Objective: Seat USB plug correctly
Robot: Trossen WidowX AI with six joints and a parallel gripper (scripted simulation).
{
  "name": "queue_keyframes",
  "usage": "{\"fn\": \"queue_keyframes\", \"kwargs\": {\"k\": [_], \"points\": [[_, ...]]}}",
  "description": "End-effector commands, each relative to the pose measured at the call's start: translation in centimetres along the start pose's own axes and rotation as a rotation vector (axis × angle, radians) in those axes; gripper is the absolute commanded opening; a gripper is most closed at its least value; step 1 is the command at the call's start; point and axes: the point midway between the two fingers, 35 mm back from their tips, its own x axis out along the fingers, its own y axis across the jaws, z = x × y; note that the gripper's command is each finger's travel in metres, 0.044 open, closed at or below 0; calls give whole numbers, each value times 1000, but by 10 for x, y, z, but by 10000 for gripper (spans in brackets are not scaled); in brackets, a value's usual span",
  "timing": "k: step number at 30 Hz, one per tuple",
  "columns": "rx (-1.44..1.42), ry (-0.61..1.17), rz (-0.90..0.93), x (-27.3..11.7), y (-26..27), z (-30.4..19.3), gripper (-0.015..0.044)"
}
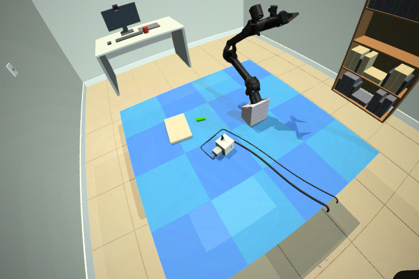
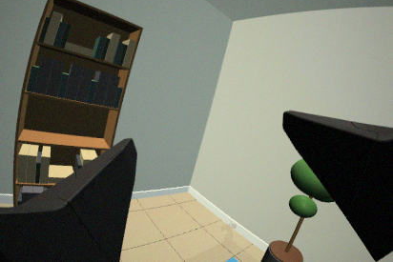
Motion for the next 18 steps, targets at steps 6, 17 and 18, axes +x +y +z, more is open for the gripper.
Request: {"fn": "queue_keyframes", "kwargs": {"k": [6,17,18], "points": [[331,86,-263,-12,-82,-43,440],[958,102,-877,-95,-217,-138,440],[1011,96,-939,-106,-226,-148,440]]}}
